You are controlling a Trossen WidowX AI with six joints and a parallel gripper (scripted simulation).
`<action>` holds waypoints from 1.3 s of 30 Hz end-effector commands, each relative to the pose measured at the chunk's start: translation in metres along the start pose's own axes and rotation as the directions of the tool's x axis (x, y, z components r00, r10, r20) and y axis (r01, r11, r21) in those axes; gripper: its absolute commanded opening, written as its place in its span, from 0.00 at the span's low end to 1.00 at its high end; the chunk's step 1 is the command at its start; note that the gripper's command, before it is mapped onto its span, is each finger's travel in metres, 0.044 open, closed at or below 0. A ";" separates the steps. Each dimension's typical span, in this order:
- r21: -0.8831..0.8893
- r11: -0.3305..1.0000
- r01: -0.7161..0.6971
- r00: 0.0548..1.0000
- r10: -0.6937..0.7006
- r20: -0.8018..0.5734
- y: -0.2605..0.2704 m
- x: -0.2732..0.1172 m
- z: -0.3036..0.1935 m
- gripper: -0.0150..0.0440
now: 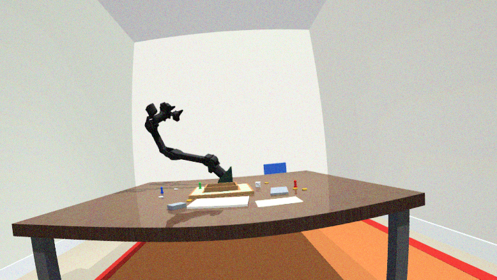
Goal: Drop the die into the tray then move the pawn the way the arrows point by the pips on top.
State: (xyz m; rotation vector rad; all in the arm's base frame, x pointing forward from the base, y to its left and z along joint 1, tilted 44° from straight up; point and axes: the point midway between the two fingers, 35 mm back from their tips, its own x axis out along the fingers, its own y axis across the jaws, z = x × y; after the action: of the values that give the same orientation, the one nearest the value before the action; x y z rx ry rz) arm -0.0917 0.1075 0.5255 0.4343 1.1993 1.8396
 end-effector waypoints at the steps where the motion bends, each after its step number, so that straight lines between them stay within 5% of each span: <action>1: 0.002 1.000 0.002 1.000 -0.002 0.001 -0.001 0.000 0.001 0.89; 5: 0.061 0.997 0.054 0.998 -0.055 0.015 -0.019 0.012 0.022 0.72; 21: 0.470 0.762 0.445 0.860 -0.510 0.013 -0.207 0.076 0.143 0.72; 30: 0.641 0.427 0.638 0.641 -0.755 -0.136 -0.360 0.086 0.169 0.72; 39: 0.675 -0.026 0.737 0.322 -0.865 -0.385 -0.515 0.068 0.137 0.72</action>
State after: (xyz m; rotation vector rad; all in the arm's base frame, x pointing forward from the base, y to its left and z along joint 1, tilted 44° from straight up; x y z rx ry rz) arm 0.1950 0.3298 0.1776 0.2455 1.5941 0.2469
